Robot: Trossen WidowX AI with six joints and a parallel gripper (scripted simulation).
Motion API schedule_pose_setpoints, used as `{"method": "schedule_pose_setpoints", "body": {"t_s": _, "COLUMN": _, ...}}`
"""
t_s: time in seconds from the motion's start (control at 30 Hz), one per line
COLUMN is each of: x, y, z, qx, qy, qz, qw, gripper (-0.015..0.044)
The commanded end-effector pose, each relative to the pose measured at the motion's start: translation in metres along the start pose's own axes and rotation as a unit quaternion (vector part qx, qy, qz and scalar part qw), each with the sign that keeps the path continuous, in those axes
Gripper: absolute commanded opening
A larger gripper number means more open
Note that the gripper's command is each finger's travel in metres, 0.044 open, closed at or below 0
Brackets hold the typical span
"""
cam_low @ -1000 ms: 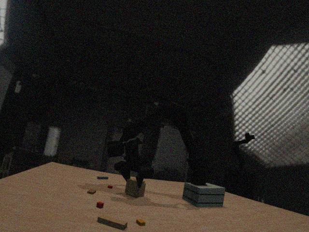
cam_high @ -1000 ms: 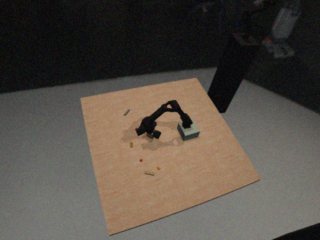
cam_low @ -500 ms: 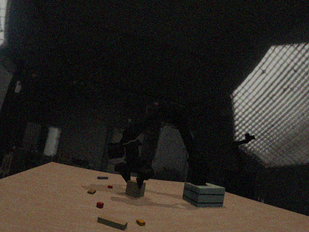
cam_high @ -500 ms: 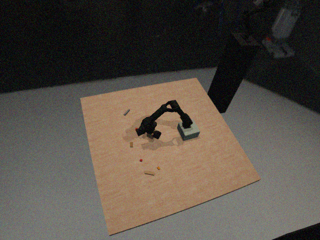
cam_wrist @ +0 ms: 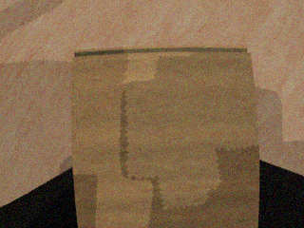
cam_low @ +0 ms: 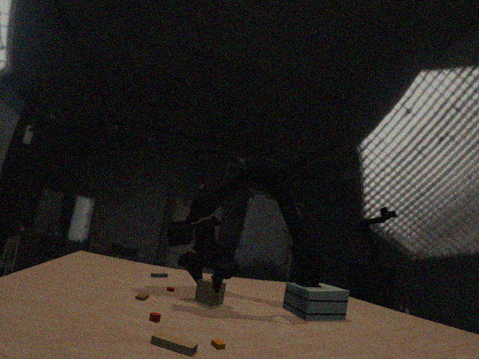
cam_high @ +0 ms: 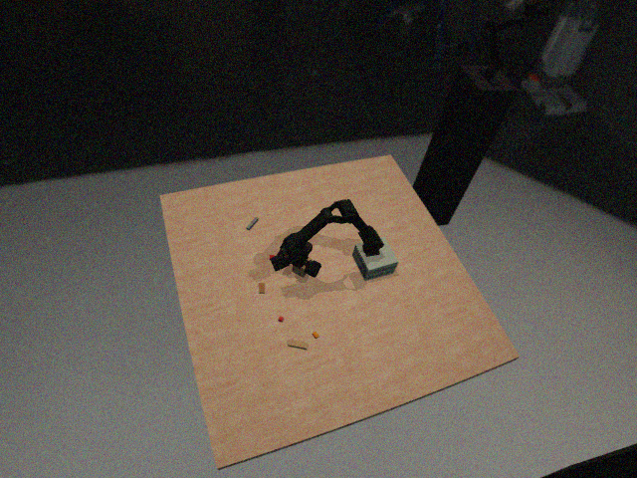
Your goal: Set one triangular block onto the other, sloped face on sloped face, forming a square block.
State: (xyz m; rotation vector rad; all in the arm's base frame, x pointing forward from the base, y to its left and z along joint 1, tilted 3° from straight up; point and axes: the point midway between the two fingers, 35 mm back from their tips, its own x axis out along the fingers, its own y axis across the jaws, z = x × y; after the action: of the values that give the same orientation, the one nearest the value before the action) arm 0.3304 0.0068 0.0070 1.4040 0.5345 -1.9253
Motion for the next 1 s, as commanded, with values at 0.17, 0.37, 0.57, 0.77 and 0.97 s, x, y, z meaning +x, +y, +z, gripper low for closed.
{"method": "schedule_pose_setpoints", "body": {"t_s": 0.17, "x": 0.0014, "y": 0.0002, "z": 0.0007, "qx": -0.004, "qy": -0.003, "qz": 0.001, "qw": 1.0, "gripper": 0.0}}
{"method": "schedule_pose_setpoints", "body": {"t_s": 0.37, "x": 0.0021, "y": 0.0002, "z": 0.0007, "qx": -0.004, "qy": -0.003, "qz": 0.001, "qw": 1.0, "gripper": 0.0}}
{"method": "schedule_pose_setpoints", "body": {"t_s": 0.57, "x": 0.003, "y": 0.0001, "z": 0.0007, "qx": -0.004, "qy": -0.003, "qz": 0.001, "qw": 1.0, "gripper": 0.0}}
{"method": "schedule_pose_setpoints", "body": {"t_s": 0.77, "x": 0.0038, "y": 0.0001, "z": 0.0007, "qx": -0.004, "qy": -0.003, "qz": 0.001, "qw": 1.0, "gripper": 0.0}}
{"method": "schedule_pose_setpoints", "body": {"t_s": 0.97, "x": 0.0023, "y": 0.0002, "z": 0.0, "qx": -0.002, "qy": -0.001, "qz": 0.0, "qw": 1.0, "gripper": 0.0}}
